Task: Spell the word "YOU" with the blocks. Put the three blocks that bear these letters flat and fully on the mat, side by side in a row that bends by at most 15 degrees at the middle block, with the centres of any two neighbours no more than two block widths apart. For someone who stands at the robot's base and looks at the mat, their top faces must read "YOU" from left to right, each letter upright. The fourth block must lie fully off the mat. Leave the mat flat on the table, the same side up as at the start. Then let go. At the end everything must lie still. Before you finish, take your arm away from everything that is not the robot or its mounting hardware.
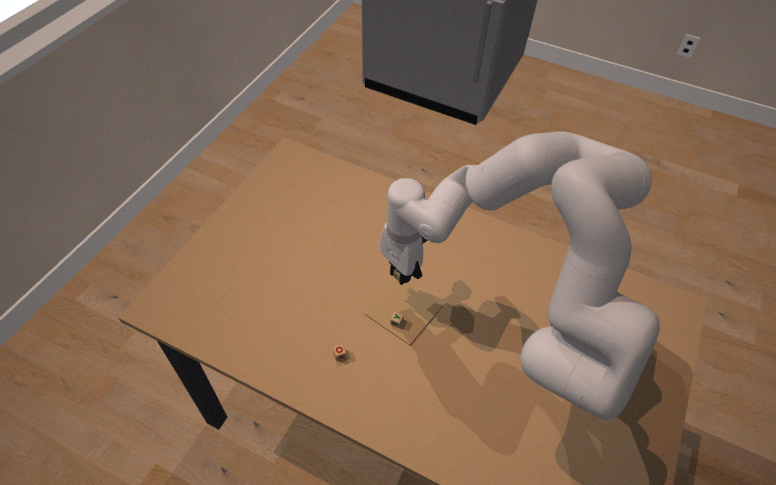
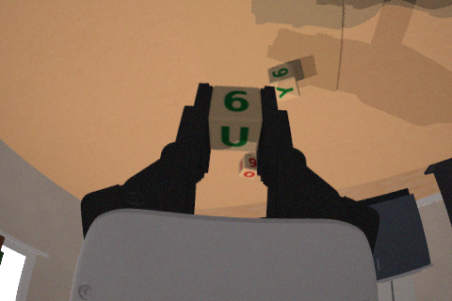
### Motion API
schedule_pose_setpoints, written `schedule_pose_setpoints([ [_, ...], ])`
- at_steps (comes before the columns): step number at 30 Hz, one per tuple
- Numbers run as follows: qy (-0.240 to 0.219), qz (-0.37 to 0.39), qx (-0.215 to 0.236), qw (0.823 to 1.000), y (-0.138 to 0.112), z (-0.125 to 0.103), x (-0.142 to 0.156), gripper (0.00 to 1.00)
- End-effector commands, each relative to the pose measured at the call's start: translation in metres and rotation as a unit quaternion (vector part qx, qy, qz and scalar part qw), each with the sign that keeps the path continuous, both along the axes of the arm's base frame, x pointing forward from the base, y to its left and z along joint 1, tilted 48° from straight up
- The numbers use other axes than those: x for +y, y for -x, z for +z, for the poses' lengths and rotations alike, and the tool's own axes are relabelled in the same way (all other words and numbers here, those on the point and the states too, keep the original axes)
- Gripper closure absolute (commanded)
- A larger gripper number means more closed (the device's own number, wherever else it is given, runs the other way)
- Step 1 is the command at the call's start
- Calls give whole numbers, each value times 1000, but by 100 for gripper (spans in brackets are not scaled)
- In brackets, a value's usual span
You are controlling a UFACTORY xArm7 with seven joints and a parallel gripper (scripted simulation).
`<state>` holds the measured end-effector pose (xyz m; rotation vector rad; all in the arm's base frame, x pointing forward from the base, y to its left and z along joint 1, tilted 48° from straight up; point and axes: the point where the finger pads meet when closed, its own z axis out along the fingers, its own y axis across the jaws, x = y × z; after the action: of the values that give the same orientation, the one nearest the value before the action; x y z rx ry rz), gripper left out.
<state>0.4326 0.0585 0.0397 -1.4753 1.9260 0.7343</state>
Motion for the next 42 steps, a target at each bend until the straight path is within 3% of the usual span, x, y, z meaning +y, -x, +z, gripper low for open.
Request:
schedule_pose_setpoints([
  [1, 1, 4, -7, 1000, -1, 1, -2, 79],
  [4, 2, 10, -13, 1000, -1, 1, -2, 79],
  [18, 20, 148, -156, 976, 7, -2, -2, 79],
  [20, 20, 148, -156, 976, 7, -2, -2, 79],
  [21, 24, 174, -184, 967, 8, -3, -2, 79],
  [27, 30, 219, -233, 947, 10, -4, -2, 79],
  [35, 41, 286, -307, 907, 13, -5, -3, 79],
  [37, 41, 286, -307, 907, 13, -5, -3, 79],
  [38, 45, 309, -332, 890, 14, -6, -3, 79],
  [42, 50, 334, -360, 870, 15, -7, -4, 79],
])
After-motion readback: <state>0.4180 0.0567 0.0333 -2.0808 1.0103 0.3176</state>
